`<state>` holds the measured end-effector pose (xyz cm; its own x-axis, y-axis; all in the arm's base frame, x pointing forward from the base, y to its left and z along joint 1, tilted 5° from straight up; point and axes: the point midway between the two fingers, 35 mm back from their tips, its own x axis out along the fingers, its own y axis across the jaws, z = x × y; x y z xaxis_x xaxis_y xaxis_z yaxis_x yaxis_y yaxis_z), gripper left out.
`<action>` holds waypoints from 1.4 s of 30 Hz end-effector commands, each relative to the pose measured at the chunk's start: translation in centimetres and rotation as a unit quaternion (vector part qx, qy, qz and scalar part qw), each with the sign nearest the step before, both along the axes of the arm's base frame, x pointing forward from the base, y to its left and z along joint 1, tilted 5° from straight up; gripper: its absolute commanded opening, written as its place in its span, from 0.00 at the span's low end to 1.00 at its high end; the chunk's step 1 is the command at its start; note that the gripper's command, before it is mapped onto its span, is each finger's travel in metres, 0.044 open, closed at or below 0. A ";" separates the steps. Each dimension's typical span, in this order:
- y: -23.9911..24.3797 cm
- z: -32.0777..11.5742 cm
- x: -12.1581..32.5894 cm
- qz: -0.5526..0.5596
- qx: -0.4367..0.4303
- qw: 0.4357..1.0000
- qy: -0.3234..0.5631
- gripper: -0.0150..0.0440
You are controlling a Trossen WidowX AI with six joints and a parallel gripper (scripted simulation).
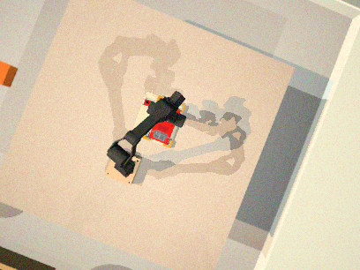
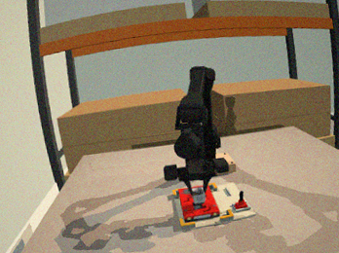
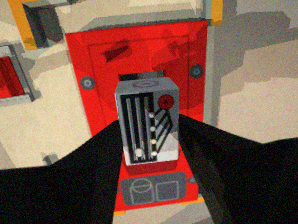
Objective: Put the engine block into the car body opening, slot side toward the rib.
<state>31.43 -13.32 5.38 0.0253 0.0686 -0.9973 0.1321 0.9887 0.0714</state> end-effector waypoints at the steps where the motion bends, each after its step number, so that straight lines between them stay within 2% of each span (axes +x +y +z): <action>1: 0.0 0.0 0.0 0.016 -0.002 1.000 -0.001 0.52; 24: 0.0 0.0 -0.1 0.033 -0.002 0.999 -0.003 0.52; 35: 0.0 -0.2 0.0 -0.032 -0.001 0.999 0.002 0.52; 42: 0.0 -0.3 0.0 0.025 -0.002 1.000 -0.002 0.52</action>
